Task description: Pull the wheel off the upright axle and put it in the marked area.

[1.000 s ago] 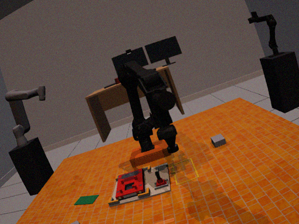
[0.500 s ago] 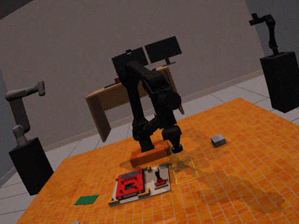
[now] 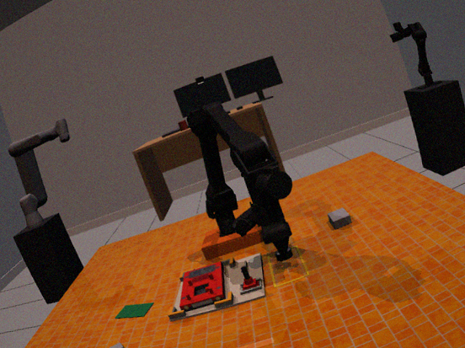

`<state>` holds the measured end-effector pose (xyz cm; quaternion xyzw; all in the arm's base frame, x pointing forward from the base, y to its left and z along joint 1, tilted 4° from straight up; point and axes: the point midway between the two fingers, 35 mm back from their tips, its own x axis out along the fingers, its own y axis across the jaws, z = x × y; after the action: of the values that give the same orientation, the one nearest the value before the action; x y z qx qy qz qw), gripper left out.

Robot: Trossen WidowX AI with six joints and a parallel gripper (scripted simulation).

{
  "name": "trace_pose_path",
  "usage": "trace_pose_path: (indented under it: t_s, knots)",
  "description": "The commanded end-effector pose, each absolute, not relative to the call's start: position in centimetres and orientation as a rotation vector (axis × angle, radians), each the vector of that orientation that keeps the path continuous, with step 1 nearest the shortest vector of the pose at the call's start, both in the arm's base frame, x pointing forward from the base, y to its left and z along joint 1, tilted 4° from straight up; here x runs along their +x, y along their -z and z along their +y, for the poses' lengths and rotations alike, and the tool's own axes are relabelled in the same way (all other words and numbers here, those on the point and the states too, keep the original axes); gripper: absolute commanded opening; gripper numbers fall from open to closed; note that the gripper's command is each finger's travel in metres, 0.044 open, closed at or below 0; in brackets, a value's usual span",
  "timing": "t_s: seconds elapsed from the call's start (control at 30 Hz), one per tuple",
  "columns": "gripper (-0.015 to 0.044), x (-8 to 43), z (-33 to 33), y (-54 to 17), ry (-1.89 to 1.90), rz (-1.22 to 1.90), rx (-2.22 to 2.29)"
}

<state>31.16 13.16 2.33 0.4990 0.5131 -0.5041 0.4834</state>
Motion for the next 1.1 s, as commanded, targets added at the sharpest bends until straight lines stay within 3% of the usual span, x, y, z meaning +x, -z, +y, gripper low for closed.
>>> trace_pose_path:
  t_s: [0.0,0.27,0.63,1.0,1.07]
  knots:
    - [0.0000,30.6,13.2,0.2,1.240,1.258,1.211]
    - [0.0000,30.6,13.1,0.6,1.240,1.258,1.211]
    - [0.0289,30.7,13.1,0.0,1.235,1.254,1.210]
    - [0.0300,31.0,12.9,-5.8,1.240,1.258,1.211]
    - [0.0352,30.8,12.8,-5.2,1.239,1.251,1.213]
